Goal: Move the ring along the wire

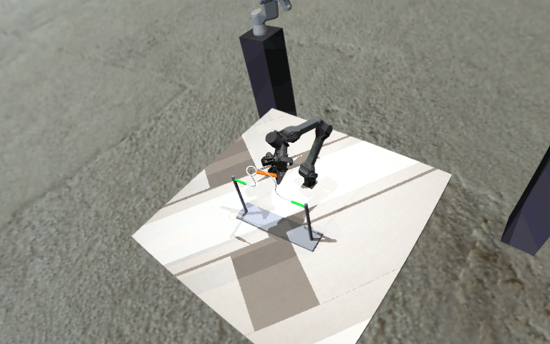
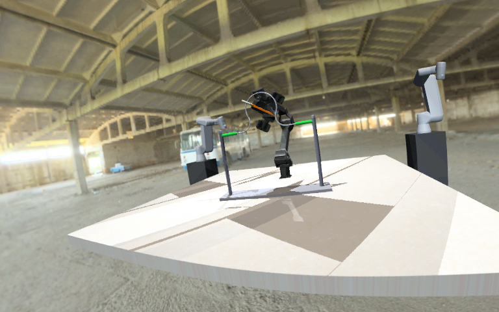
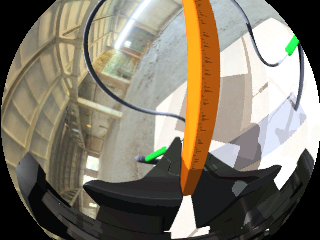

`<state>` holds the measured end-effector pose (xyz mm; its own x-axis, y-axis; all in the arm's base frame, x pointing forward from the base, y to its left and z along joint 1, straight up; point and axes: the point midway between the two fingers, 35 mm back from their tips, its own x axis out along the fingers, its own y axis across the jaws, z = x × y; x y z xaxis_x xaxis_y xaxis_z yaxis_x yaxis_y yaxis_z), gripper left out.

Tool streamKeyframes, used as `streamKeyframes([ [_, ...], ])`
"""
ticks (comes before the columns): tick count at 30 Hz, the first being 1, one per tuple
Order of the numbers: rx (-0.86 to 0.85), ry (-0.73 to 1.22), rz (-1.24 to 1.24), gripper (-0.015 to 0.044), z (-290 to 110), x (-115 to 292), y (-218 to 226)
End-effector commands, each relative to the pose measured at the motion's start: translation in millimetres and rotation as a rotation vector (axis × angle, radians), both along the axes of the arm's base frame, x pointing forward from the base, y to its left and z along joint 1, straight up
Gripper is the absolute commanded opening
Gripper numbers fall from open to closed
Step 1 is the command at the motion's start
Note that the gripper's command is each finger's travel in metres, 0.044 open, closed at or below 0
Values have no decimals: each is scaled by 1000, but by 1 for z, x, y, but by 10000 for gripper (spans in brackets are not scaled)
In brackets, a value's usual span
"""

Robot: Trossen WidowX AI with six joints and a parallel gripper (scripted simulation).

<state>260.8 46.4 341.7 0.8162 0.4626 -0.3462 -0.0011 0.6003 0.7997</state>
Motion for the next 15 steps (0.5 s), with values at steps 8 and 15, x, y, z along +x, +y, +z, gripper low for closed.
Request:
streamKeyframes([
  [8,-170,-19,-8,-150,-4,1,-5],
  [15,-279,-28,-14,-150,-7,1,-8],
])
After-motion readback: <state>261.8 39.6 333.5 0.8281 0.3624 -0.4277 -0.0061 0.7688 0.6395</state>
